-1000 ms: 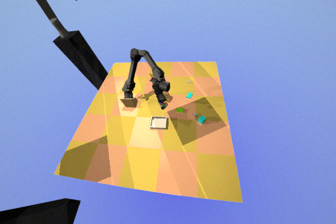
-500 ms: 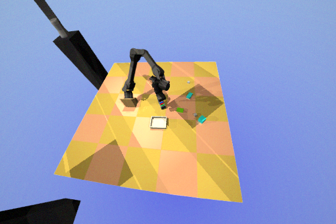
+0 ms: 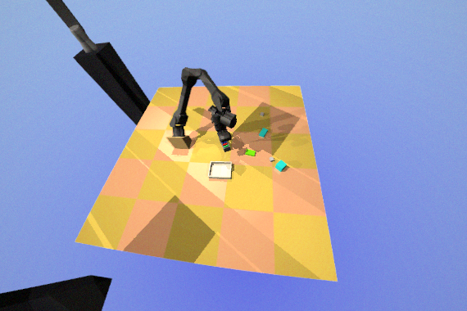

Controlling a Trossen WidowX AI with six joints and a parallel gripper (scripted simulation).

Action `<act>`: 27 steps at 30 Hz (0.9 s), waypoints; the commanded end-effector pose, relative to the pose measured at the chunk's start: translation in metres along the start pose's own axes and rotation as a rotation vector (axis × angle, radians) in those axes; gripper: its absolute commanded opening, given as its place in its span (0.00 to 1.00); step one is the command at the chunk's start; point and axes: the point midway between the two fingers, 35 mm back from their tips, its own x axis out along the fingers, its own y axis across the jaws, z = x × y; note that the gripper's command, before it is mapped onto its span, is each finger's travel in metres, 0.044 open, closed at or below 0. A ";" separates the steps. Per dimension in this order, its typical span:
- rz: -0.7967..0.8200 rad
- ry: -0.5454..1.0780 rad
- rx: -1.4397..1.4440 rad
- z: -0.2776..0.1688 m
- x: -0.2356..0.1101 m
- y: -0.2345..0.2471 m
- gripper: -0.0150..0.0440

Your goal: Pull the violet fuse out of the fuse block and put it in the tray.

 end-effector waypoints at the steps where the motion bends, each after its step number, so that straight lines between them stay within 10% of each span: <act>1: -0.006 0.002 -0.001 -0.006 -0.003 -0.021 0.25; 27: -0.009 0.004 -0.004 -0.073 -0.002 -0.146 0.25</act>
